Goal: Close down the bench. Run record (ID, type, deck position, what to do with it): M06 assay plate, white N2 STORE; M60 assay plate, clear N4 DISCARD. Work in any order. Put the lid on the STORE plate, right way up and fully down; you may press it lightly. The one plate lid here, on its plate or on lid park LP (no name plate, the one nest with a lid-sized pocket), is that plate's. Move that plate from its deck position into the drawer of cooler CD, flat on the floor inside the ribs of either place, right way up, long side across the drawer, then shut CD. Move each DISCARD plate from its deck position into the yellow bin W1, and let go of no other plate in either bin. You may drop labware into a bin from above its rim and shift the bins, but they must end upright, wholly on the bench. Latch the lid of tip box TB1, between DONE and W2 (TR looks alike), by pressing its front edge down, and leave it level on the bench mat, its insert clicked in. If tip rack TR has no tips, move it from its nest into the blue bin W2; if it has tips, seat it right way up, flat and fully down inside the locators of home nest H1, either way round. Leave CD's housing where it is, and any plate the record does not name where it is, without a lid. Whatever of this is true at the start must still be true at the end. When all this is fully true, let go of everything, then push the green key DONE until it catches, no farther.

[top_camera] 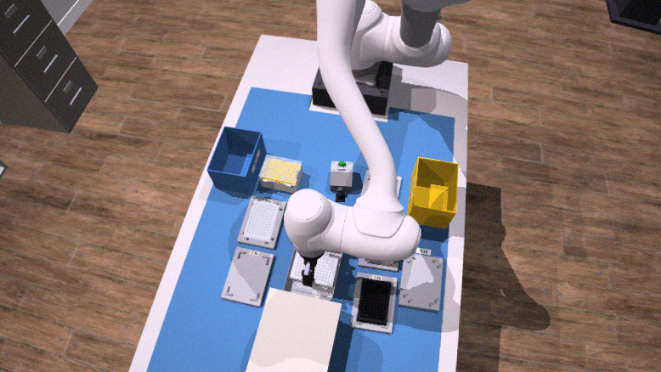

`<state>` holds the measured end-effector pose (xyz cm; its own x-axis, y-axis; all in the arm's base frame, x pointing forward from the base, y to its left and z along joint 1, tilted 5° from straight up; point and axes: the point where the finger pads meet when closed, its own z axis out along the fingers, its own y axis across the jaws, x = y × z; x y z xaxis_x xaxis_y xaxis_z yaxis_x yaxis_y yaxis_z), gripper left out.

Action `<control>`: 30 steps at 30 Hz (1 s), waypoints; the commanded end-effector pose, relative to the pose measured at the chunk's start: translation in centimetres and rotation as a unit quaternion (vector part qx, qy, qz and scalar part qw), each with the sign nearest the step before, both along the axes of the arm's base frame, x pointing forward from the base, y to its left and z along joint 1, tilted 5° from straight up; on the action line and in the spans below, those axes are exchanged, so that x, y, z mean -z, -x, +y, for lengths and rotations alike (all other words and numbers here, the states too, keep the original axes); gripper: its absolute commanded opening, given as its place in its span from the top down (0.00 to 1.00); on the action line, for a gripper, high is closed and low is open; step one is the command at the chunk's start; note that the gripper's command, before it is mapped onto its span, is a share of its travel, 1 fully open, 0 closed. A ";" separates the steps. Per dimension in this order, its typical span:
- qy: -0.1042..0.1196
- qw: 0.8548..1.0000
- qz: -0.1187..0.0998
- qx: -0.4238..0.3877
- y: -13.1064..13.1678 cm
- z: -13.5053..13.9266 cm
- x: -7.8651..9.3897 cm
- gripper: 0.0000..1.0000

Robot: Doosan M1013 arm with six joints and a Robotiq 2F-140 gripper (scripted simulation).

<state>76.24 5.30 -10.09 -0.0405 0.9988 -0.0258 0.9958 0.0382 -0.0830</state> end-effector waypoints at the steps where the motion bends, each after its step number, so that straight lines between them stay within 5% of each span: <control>1: 0.000 1.000 0.000 0.000 0.0 0.0 0.1 1.00; 30: 0.000 1.000 0.000 0.000 -0.1 0.0 0.7 1.00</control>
